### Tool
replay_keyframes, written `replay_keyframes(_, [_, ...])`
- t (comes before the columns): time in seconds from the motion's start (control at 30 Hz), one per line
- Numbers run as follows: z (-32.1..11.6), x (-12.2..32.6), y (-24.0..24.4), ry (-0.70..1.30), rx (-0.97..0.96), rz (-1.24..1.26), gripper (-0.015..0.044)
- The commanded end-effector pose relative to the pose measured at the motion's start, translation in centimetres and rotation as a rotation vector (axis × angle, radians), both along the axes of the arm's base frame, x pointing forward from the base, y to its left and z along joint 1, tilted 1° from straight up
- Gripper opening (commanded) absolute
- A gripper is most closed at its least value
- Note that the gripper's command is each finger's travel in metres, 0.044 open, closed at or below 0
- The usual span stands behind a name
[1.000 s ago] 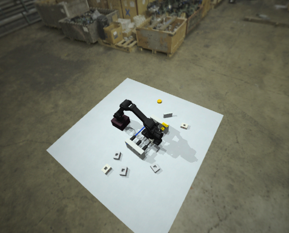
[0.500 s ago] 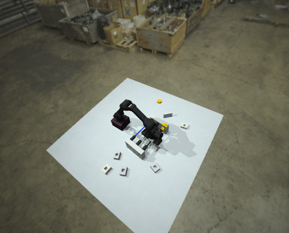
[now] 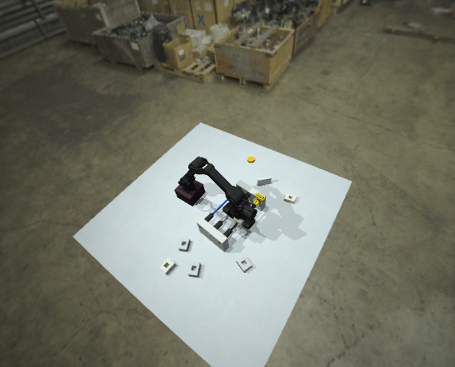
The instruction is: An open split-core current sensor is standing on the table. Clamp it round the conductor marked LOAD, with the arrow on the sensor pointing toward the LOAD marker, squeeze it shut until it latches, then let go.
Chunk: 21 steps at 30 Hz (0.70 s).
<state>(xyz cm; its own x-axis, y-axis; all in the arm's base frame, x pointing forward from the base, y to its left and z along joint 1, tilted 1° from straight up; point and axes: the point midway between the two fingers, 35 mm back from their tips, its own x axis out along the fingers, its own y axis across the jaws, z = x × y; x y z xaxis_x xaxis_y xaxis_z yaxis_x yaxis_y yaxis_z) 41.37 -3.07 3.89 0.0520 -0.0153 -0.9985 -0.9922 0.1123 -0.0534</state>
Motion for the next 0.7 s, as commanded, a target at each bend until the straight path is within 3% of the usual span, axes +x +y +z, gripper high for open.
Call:
replay_keyframes(0.0, [0.0, 0.0, 0.0, 0.000, 0.000, 0.000, 0.0440])
replay_keyframes(0.13, [0.8, 0.1, 0.0, 0.002, 0.000, 0.000, 0.0440])
replay_keyframes(0.4, [10.1, -0.2, 0.7, 0.018, 0.001, -0.001, 0.0440])
replay_keyframes(0.57, [10.2, -0.3, 0.7, 0.019, -0.003, -0.014, 0.0440])
replay_keyframes(0.67, [9.8, -0.6, 1.8, 0.015, -0.062, -0.196, 0.0440])
